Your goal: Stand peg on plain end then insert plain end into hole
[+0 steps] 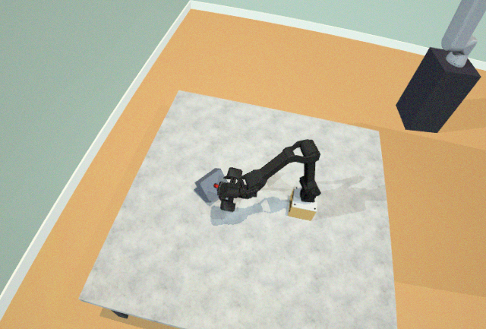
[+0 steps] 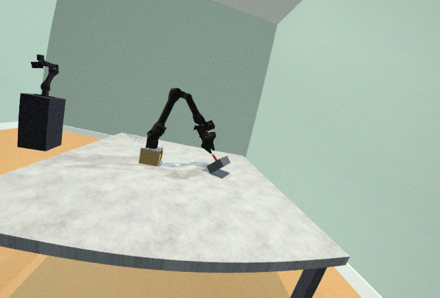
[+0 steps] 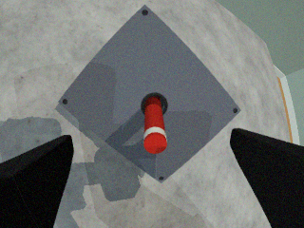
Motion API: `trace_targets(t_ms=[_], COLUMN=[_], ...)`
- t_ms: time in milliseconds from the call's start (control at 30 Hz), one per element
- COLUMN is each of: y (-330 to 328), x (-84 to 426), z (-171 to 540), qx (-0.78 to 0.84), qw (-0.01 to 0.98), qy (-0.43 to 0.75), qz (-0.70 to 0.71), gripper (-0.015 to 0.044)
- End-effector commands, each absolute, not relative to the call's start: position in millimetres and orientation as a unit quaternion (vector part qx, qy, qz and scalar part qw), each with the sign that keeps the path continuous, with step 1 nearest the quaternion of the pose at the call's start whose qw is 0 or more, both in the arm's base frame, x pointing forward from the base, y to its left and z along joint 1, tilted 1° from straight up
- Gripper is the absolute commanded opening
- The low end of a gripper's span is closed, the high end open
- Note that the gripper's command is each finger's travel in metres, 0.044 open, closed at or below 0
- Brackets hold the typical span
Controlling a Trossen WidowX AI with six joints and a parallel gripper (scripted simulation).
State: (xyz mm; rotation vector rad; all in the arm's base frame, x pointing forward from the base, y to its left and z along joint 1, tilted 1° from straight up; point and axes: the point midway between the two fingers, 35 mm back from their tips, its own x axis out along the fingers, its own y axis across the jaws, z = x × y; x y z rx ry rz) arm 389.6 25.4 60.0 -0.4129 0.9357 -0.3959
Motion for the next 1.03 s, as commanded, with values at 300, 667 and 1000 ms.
trace_targets(t_ms=[300, 667, 1000], y=[40.5, 50.7, 54.4], x=[375.0, 364.0, 360.0], z=[79.4, 89.3, 93.4], qx=[-0.195, -0.195, -0.195], qw=[0.855, 0.855, 0.855], qy=[0.441, 0.441, 0.441], qz=[-0.190, -0.189, -0.189], gripper=[0.0440, 0.0440, 0.0440])
